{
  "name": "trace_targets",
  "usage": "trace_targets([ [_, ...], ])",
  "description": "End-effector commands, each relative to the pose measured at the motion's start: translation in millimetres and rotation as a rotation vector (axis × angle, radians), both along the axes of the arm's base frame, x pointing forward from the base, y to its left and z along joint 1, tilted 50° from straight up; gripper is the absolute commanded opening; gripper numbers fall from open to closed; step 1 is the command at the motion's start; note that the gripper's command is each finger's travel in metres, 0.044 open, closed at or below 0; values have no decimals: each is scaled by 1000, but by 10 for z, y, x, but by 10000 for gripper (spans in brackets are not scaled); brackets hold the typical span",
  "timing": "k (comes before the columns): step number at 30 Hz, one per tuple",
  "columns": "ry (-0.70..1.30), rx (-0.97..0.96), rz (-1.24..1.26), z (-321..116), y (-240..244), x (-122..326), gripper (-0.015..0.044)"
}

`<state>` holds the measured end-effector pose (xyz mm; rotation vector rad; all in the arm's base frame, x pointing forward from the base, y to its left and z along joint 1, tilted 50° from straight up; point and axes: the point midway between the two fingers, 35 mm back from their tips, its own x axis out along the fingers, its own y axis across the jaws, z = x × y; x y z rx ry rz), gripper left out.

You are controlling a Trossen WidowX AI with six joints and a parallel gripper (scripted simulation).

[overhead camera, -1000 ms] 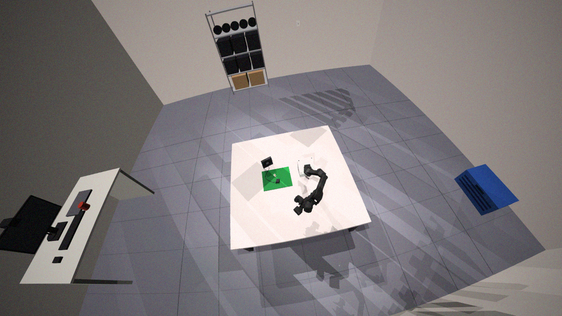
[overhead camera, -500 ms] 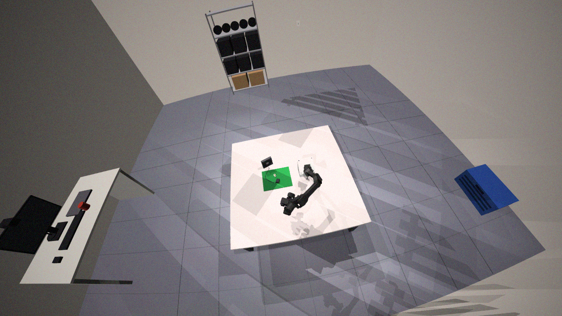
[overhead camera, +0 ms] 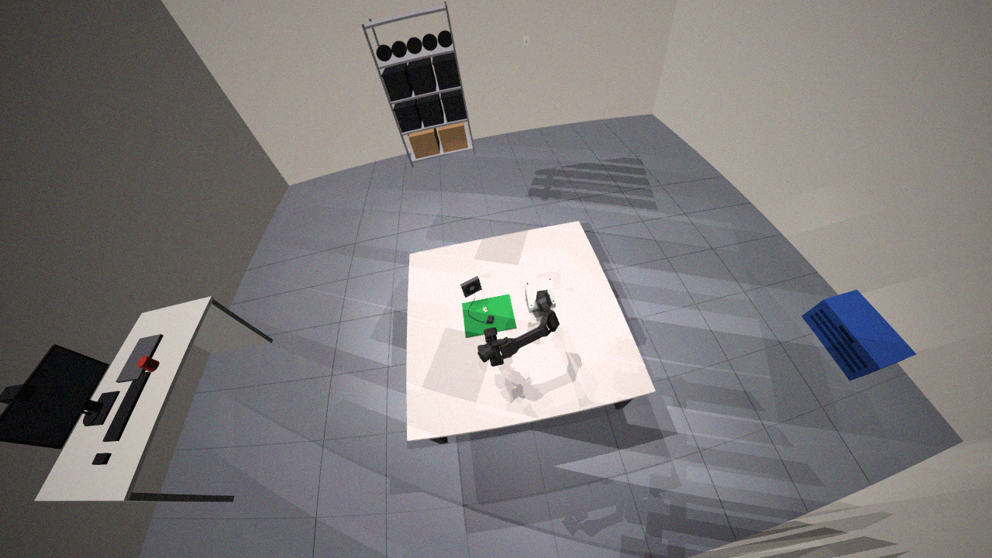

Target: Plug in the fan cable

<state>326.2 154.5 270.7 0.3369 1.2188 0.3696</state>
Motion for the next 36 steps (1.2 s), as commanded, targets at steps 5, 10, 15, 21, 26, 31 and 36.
trace_targets([
  [5, -39, -113, 451, -885, -434, 255, 210],
  [10, -74, -113, 647, -1230, -608, 271, 210],
  [15, -127, -91, 836, -1555, -776, 244, 210],
  [21, -218, -42, 1046, -1918, -967, 161, 210],
  [26, -314, 8, 1193, -2180, -1103, 63, 210],
  [31, -319, 10, 1199, -2190, -1108, 58, 210],
  [36, -319, 10, 1199, -2190, -1108, 58, 210],
])
